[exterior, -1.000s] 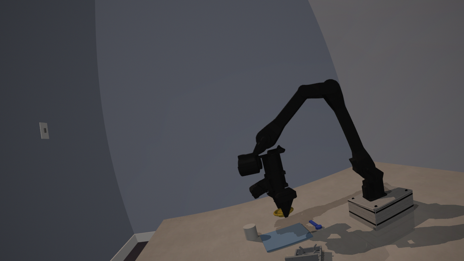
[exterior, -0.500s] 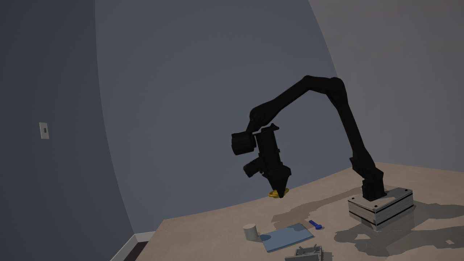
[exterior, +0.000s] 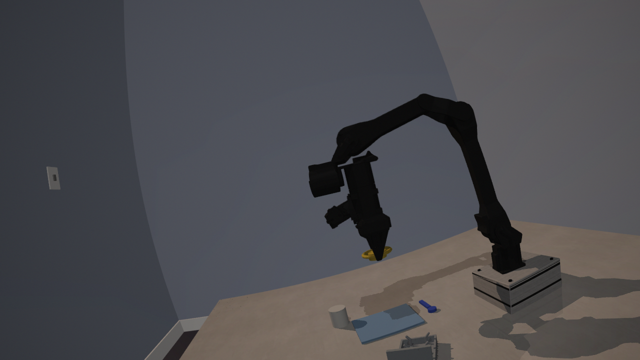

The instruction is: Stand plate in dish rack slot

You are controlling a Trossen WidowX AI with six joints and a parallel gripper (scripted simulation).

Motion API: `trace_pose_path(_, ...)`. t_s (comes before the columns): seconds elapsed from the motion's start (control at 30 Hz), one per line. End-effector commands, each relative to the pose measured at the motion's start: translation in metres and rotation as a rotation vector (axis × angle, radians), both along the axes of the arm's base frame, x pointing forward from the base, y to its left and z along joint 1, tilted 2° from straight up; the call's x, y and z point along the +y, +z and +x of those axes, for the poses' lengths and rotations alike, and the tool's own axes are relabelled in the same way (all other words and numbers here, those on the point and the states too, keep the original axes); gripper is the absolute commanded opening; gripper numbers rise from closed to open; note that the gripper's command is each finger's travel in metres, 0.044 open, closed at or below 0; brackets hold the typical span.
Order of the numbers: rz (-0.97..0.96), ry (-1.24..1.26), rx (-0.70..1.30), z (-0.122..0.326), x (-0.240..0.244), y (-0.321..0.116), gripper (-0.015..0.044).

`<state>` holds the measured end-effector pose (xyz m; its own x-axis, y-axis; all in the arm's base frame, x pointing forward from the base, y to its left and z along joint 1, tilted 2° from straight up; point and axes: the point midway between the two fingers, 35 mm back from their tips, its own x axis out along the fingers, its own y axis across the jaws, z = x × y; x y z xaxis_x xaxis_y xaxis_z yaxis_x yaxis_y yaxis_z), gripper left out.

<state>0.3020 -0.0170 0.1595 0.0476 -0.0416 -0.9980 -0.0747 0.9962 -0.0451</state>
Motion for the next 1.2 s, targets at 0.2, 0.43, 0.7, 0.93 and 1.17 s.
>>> trace_pose_path(0.2, 0.017, -0.314, 0.002, -0.047, 0.093, -0.01, 0.0)
trace_pose_path(0.43, 0.018, -0.32, 0.002, -0.048, 0.094, -0.01, 0.0)
trace_pose_path(0.7, 0.099, -0.272, 0.005, -0.036, 0.103, -0.027, 0.0)
trace_pose_path(0.93, 0.259, -0.167, -0.013, -0.015, 0.116, -0.057, 0.0)
trace_pose_path(1.17, 0.413, -0.051, -0.061, 0.002, 0.126, -0.084, 0.0)
